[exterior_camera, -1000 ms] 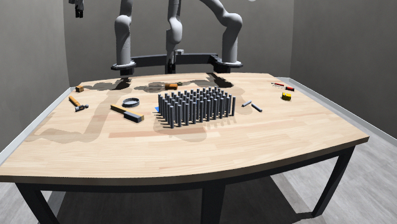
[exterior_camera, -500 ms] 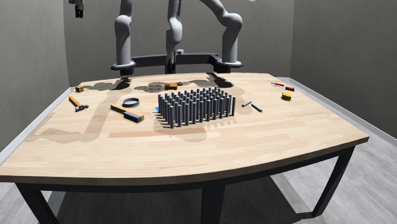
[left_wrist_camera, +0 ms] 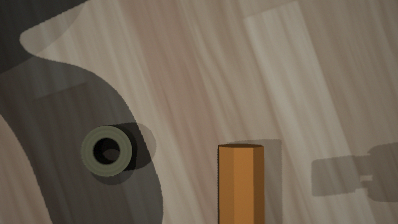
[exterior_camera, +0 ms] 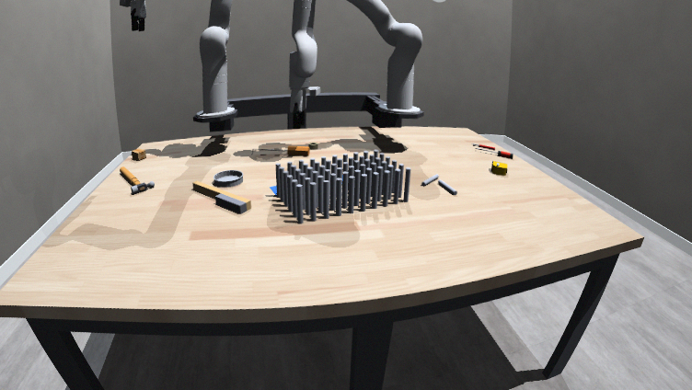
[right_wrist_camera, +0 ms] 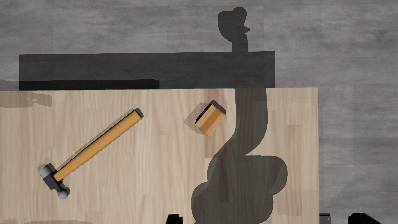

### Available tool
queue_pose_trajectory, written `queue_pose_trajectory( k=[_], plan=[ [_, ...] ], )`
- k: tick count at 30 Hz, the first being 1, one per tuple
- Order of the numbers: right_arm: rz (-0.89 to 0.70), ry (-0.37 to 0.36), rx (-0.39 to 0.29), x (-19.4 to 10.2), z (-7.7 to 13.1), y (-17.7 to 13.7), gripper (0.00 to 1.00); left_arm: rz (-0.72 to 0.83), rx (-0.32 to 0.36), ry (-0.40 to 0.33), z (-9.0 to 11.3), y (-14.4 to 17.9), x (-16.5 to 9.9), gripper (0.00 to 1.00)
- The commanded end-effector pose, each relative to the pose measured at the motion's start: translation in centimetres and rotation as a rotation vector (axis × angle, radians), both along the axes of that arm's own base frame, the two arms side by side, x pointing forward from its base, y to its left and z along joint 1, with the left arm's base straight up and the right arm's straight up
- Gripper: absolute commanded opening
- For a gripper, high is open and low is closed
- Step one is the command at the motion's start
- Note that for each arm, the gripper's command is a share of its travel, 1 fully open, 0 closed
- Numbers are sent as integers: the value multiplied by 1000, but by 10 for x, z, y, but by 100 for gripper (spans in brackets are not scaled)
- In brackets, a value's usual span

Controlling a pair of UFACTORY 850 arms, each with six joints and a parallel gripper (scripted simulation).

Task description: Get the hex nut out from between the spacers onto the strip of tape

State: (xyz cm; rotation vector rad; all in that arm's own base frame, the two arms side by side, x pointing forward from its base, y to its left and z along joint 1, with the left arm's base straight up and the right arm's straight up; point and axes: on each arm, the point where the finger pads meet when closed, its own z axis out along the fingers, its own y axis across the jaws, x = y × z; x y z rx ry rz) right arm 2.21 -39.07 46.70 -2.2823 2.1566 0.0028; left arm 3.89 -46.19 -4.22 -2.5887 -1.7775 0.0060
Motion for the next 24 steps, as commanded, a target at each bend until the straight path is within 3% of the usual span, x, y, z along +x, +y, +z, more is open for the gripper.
queue_pose_trajectory(
  k=[1, 7, 13, 24],
  plan=[
    [0, 0, -2, 0, 1, 0, 100, 1, 0, -4, -4, -1, 0, 65],
    [0, 0, -2, 0, 1, 0, 100, 1, 0, -4, -38, -2, 1, 65],
    [0, 0, -2, 0, 1, 0, 100, 1, 0, -4, -53, -2, 1, 65],
    [0, 0, -2, 0, 1, 0, 100, 1, 0, -4, -59, -2, 1, 65]
  ],
)
